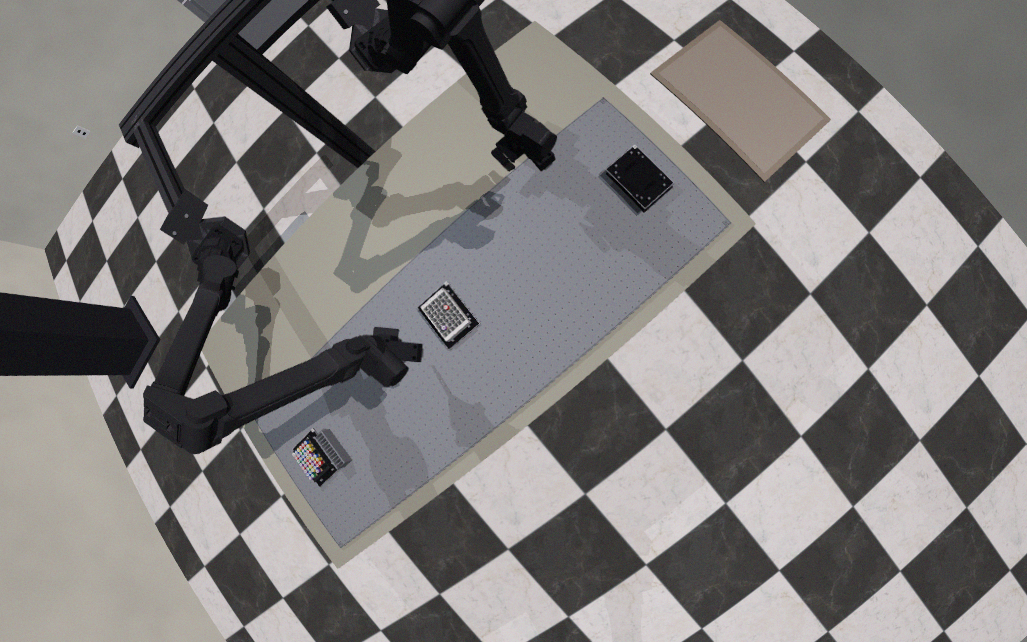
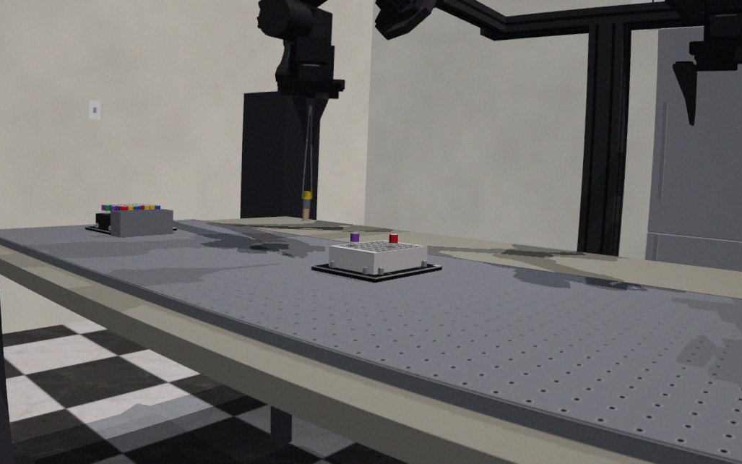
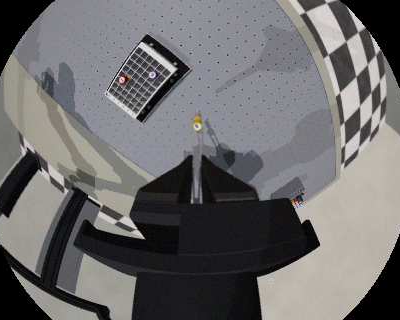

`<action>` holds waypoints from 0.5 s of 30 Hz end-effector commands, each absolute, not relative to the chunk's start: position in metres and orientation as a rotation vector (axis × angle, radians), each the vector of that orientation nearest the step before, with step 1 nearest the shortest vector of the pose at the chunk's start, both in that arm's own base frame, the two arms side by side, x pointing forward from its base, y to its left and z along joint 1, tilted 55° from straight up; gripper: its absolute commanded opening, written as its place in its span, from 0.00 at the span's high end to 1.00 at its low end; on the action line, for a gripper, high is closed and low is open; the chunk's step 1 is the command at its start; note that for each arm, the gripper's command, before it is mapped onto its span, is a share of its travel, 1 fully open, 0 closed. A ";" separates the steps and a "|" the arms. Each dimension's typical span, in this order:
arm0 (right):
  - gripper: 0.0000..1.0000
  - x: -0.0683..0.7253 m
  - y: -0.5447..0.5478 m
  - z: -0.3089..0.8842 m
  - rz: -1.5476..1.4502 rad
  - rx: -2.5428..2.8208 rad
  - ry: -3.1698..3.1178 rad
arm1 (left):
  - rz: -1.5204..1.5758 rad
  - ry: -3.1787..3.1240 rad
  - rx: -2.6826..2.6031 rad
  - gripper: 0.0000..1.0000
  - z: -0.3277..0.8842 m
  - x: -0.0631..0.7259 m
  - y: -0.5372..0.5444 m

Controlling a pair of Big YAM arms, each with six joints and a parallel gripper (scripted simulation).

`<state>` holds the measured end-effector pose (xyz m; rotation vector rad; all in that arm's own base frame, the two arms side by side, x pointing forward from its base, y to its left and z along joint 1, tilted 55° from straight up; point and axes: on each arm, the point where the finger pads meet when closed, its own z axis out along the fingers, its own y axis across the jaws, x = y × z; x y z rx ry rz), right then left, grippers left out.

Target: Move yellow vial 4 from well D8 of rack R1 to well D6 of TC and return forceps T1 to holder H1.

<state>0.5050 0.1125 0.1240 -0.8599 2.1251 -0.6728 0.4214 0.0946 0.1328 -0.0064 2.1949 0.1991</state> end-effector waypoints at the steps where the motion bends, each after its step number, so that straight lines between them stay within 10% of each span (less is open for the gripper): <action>1: 0.91 0.503 0.129 0.119 -0.651 -0.867 2.132 | 0.220 2.145 0.004 0.00 0.150 0.424 0.098; 15: 0.91 0.503 0.149 0.117 -0.649 -0.865 2.129 | 0.220 2.145 0.004 0.00 0.150 0.424 0.098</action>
